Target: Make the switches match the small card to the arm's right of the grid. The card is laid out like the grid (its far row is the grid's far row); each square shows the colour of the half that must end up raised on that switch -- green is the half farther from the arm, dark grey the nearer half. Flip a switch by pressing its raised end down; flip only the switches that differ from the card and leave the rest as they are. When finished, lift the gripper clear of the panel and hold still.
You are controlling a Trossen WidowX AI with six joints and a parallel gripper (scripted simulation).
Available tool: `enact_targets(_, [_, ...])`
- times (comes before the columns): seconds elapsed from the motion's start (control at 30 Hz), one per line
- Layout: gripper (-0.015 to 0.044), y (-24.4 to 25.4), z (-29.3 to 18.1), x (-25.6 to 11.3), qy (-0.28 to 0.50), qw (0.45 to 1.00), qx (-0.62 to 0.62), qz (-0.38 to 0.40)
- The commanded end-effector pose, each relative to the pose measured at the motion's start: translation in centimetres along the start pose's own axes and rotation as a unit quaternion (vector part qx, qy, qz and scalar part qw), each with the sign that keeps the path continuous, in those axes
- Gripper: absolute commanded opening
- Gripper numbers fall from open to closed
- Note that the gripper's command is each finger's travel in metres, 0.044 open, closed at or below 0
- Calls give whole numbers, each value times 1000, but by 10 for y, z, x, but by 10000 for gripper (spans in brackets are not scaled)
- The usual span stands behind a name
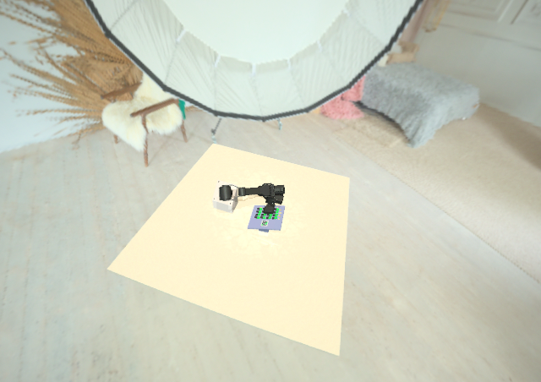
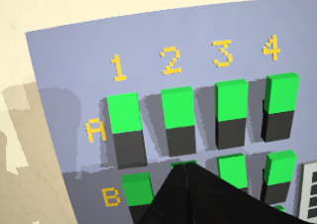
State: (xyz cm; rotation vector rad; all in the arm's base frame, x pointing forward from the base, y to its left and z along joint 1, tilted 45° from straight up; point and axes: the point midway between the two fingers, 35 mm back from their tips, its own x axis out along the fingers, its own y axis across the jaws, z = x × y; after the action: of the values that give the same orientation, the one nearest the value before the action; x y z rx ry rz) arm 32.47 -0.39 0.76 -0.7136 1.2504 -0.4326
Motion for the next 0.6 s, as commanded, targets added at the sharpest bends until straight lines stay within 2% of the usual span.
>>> enact_targets(0.0, [0,0,5,-39,-5,1000,4,3])
enact_targets(0.17, [0,-3,6,-47,-3,1000,4,2])
enact_targets(0.3, [0,-47,22,-47,-4,1000,4,1])
enact_targets(0.4, [0,-50,23,-47,-4,1000,4,1])
enact_targets(0.57, [0,-50,24,-12,9,1000,4,0])
